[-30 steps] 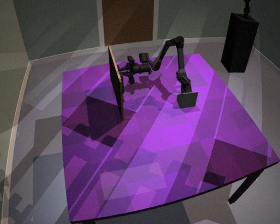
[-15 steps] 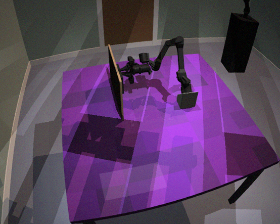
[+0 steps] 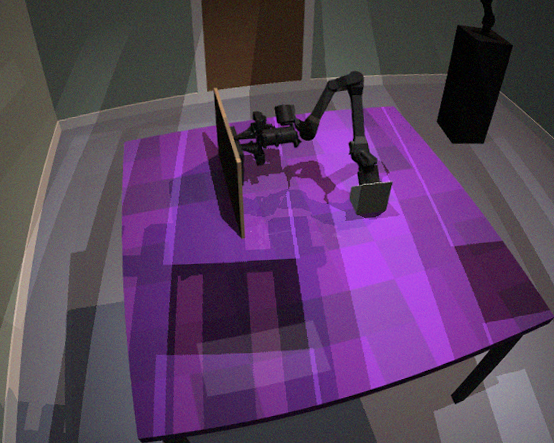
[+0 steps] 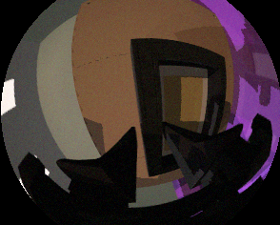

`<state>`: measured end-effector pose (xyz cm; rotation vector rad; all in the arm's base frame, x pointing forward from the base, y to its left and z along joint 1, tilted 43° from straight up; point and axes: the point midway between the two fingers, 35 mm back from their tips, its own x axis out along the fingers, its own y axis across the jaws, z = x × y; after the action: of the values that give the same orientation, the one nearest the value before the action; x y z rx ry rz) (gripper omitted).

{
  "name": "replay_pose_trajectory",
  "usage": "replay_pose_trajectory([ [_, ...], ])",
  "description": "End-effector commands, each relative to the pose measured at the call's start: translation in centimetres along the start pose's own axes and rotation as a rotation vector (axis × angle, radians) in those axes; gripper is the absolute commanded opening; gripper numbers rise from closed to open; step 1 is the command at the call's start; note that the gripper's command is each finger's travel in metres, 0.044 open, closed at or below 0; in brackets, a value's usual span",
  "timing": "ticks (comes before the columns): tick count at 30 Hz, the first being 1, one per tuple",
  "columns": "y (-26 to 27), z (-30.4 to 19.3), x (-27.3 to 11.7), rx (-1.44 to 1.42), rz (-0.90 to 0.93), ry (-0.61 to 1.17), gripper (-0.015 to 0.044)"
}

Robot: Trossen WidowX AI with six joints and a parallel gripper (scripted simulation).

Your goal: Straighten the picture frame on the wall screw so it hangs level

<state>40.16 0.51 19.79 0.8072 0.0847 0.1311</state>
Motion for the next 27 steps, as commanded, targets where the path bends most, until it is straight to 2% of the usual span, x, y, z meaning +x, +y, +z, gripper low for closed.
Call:
replay_pose_trajectory([
  [1,0.0,0.0,0.0,0.004,-0.001,0.000,0.0260],
  [6,0.0,0.2,-0.6,0.014,-0.001,0.000,0.0260],
  [16,-0.2,0.1,-9.5,0.154,0.001,0.004,0.0260],
  [23,0.1,0.5,-9.6,0.148,0.010,-0.005,0.0260],
  [27,0.7,1.7,-11.6,0.214,0.007,-0.002,0.0260],
])
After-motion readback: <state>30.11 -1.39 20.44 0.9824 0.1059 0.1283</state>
